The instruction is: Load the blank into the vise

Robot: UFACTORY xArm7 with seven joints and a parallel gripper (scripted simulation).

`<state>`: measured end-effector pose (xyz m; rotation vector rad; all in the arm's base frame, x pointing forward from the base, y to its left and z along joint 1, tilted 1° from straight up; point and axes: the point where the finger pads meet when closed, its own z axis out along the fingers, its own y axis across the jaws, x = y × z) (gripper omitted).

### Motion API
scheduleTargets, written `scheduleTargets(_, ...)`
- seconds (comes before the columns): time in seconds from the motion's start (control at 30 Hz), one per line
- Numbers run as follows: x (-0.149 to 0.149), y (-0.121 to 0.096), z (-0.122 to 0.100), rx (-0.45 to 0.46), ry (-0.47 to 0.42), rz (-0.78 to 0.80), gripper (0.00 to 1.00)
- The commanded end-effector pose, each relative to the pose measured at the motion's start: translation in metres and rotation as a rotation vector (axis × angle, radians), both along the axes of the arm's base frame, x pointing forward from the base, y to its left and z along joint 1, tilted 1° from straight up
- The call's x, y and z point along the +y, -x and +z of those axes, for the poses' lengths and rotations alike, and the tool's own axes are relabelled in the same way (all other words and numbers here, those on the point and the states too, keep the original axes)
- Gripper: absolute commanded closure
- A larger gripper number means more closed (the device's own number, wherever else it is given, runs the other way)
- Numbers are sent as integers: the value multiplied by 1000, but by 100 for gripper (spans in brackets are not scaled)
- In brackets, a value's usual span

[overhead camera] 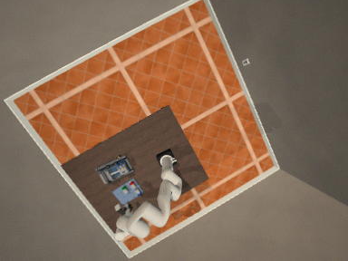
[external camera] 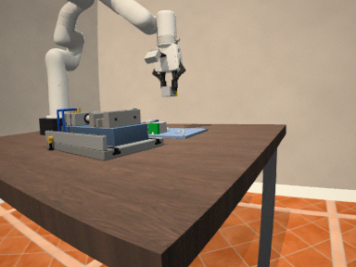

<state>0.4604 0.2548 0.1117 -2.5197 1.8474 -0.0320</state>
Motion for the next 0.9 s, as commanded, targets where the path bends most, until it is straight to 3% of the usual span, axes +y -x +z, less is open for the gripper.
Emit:
scheduleTargets(0.0,1,-1,2,-4,0,126,100)
scheduleTargets(0.33,1,-1,1,-6,4,180,100)
scheduleTargets(0.63,1,-1,1,-6,9,387,100)
scheduleTargets(0.87,1,-1,1,-6,9,387,100)
